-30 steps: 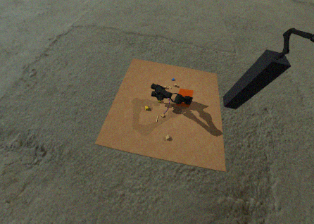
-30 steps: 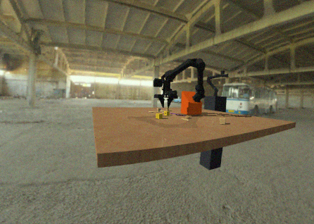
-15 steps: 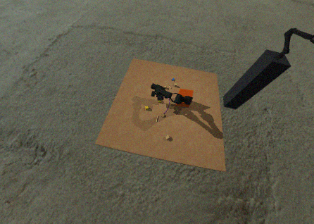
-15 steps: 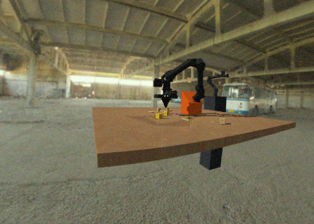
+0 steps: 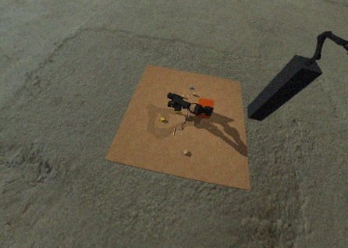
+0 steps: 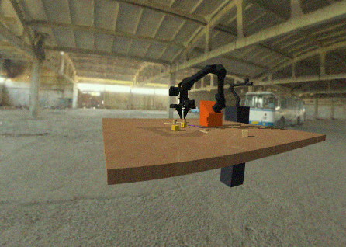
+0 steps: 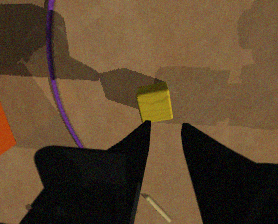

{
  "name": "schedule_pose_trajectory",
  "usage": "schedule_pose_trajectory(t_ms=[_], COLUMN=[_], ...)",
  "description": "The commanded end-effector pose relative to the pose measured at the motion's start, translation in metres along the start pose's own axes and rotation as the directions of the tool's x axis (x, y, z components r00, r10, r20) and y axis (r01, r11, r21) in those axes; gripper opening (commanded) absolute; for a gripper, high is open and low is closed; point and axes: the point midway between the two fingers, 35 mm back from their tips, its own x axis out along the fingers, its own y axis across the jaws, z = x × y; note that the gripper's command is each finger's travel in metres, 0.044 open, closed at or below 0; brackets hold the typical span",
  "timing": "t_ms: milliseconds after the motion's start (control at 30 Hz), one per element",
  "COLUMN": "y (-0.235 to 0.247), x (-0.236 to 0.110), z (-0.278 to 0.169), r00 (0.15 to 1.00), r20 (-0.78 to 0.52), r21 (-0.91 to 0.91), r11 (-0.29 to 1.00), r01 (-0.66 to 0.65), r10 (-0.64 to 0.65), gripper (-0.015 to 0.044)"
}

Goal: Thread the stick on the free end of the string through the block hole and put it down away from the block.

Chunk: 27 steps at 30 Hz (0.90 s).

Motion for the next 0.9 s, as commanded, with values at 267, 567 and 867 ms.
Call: schedule_pose_trajectory(t_ms=[267,567,867], y=[0.0000,0.0000,0.0005], x=[0.0000,0.0000,-0.0001], z=[0.0000,0.0000,-0.0010], r00=[1.000,1.000,1.000], r20=[0.000,0.000,0.000], r21=[0.000,0.000,0.019], r11=[1.000,1.000,1.000], r01=[0.000,0.000,0.000], r10=[0.000,0.000,0.000], gripper=[0.0114,0.0000,0.0026])
